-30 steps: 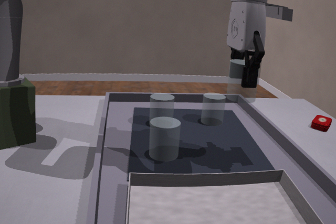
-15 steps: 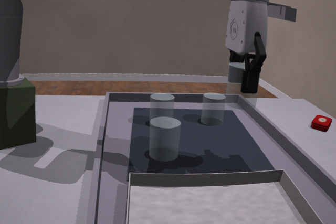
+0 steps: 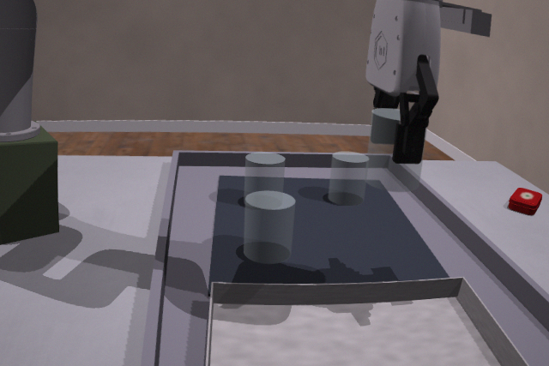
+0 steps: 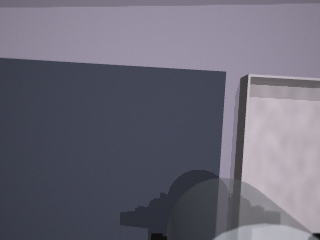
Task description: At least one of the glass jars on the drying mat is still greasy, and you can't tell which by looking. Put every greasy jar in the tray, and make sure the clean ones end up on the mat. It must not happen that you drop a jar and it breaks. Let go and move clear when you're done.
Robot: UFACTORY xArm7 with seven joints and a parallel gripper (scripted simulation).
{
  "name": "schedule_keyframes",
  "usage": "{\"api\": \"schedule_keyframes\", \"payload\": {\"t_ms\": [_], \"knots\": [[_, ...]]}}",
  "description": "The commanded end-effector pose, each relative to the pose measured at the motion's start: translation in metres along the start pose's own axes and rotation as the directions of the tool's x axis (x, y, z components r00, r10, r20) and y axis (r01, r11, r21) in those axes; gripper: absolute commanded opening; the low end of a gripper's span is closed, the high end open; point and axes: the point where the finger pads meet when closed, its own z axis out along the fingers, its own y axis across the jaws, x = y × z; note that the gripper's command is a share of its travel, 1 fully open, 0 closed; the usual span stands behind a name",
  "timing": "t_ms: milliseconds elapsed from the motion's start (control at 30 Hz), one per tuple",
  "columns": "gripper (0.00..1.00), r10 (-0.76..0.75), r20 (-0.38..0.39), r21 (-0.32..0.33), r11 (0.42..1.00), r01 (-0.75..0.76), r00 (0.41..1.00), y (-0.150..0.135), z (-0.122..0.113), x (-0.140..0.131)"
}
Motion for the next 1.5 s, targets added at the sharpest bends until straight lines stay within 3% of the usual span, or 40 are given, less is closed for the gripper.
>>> {"api": "schedule_keyframes", "payload": {"t_ms": [0, 1467], "knots": [[0.00, -0.001, -0.004, -0.001, 1.000, 0.001, 1.000, 0.013, -0.002, -0.003], [0.00, -0.001, -0.004, -0.001, 1.000, 0.001, 1.000, 0.129, -0.002, -0.051]]}}
